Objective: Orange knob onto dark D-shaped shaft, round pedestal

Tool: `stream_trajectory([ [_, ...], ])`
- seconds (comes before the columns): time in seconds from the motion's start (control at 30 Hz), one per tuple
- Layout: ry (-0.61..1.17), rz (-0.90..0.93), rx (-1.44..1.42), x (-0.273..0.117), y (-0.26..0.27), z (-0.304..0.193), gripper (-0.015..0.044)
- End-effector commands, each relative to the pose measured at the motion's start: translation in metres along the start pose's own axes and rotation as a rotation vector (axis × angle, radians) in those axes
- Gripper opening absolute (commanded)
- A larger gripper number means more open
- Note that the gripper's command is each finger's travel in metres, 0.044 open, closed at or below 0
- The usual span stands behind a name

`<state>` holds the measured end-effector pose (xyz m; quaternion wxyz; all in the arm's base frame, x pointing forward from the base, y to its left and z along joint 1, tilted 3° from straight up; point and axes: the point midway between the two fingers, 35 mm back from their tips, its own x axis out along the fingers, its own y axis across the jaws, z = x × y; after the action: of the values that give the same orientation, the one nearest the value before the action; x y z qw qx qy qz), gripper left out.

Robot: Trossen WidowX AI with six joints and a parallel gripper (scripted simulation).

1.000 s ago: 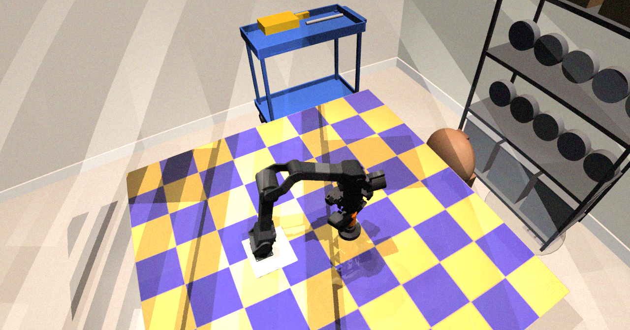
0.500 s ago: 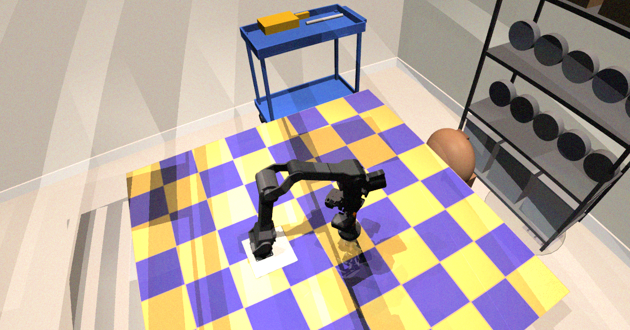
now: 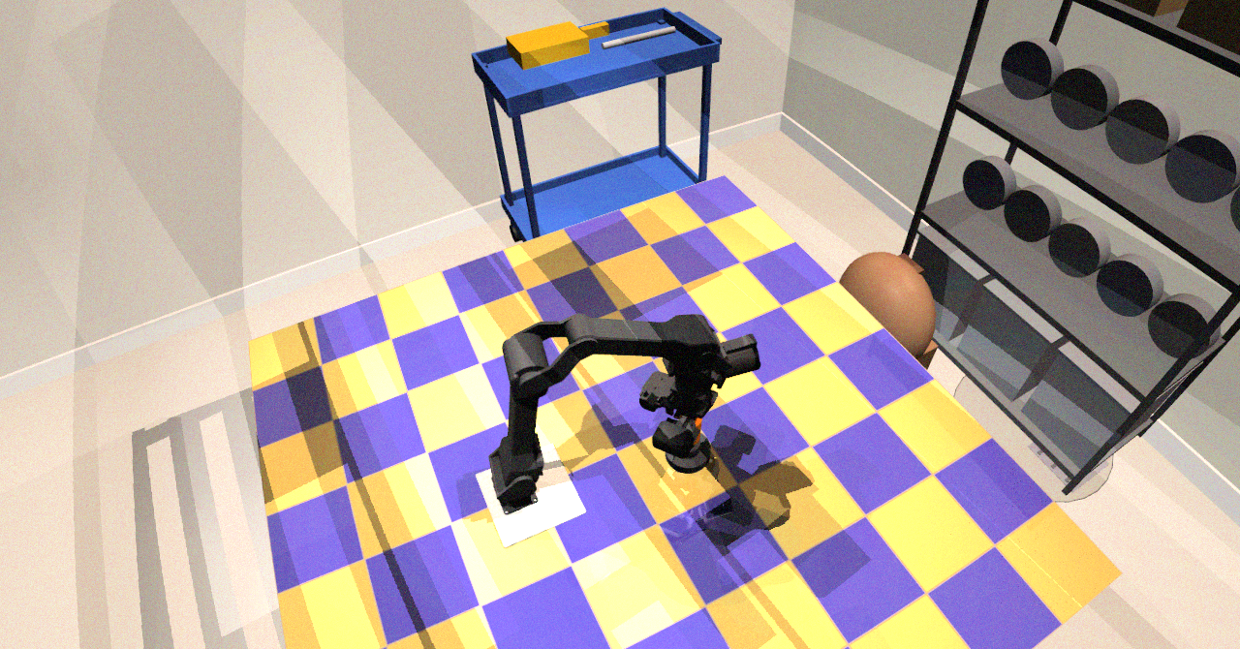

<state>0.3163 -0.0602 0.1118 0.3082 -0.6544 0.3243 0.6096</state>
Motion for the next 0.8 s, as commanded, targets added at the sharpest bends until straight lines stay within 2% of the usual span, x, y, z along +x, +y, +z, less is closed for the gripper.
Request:
stream_trajectory([
  [0.0, 0.002, -0.003, -0.003, 0.0003, -0.0006, -0.0006, 0.0],
  [0.43, 0.002, -0.003, -0.012, -0.0049, -0.0005, -0.0005, 0.0],
  [0.63, 0.002, -0.003, -0.202, -0.0051, -0.0013, -0.001, 0.0],
  [0.77, 0.002, -0.003, -0.212, -0.0031, -0.001, -0.0005, 0.0],
])
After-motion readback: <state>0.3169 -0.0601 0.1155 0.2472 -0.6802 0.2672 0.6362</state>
